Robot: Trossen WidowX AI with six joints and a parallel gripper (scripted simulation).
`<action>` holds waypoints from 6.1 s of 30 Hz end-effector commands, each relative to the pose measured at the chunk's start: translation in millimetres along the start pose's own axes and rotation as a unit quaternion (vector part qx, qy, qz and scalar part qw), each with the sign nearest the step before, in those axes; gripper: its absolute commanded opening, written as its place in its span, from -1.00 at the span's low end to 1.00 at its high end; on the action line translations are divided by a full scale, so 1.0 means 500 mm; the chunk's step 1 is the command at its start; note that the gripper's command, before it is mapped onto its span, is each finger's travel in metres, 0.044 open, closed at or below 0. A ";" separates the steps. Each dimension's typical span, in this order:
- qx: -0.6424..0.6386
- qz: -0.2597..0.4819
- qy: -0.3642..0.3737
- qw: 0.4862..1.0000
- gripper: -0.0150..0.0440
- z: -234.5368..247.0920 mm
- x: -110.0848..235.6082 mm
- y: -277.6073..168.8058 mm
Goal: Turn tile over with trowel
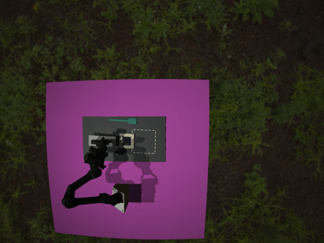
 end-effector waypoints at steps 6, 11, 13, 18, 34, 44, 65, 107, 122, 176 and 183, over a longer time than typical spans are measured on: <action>0.002 -0.001 -0.003 1.000 -0.49 0.014 -0.016 -0.005; 0.002 -0.001 -0.003 1.000 -0.49 0.026 -0.027 -0.007; 0.002 -0.001 -0.003 1.000 -0.49 0.030 -0.031 -0.008; 0.001 -0.001 -0.003 1.000 -0.49 0.043 -0.041 -0.010; 0.001 -0.001 -0.003 1.000 -0.49 0.051 -0.050 -0.039; 0.002 -0.001 -0.003 1.000 -0.49 0.047 -0.048 -0.072; 0.015 0.010 -0.004 1.000 -0.49 0.039 -0.039 -0.112; 0.044 0.034 -0.004 0.998 -0.49 -0.063 0.043 -0.278; 0.045 0.035 -0.004 0.998 -0.49 -0.052 0.032 -0.314; 0.043 0.034 -0.004 0.998 -0.49 -0.090 0.067 -0.171; 0.044 0.034 -0.004 0.998 -0.49 -0.093 0.077 -0.150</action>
Point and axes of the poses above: the point midway between the two fingers, 35 mm back from their tips, its own x axis back along the fingers, its own z axis across the jaws, y = z × x, the point moved 4 cm from there along x, back along the fingers, and after that the axes turned 1 degree about -x, right-handed, at the moved point
